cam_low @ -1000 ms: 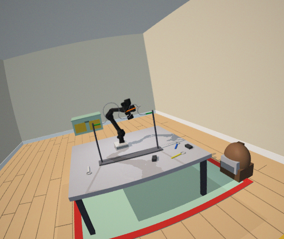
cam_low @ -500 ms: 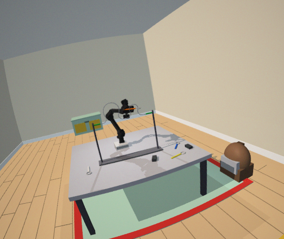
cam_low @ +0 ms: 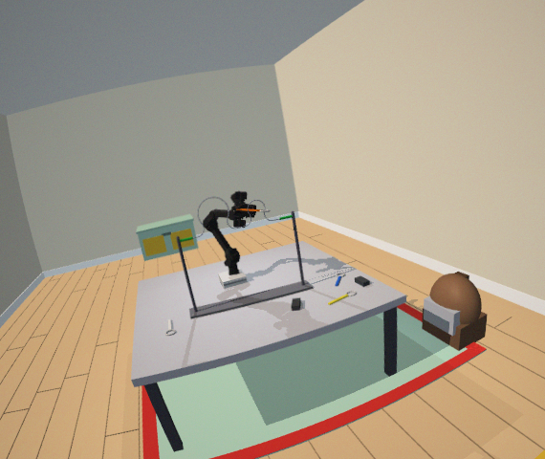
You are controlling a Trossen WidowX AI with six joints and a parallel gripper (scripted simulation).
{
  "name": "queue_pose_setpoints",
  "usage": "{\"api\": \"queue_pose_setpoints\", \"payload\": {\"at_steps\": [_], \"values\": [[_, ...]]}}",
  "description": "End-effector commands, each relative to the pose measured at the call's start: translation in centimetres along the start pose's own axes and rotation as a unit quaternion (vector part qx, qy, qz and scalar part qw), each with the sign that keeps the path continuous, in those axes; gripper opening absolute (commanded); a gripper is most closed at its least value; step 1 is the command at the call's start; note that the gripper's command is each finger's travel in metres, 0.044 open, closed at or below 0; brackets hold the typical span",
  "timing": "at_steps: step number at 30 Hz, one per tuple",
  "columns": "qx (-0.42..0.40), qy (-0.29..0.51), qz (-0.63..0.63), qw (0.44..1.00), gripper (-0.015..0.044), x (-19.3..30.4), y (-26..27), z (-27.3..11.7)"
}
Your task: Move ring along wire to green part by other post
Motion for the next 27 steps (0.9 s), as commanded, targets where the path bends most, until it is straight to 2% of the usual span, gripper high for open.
{"api": "queue_pose_setpoints", "payload": {"at_steps": [1,16,27], "values": [[0.002,0.000,0.002,1.000,-0.0150,0.3,0.3,-0.1],[-0.038,0.018,0.101,0.994,-0.0150,0.3,4.3,-0.7],[-0.081,0.076,0.186,0.976,-0.0150,-0.6,7.1,-2.6]]}}
Point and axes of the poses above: the point midway between the two fingers, 35 mm back from their tips, its own z axis out along the fingers, its own y axis across the jaws, x = y × z, the point moved 1 cm from there along -z, back along the fingers, and after that the axes turned 6 degrees about z, right-handed, at the moved point
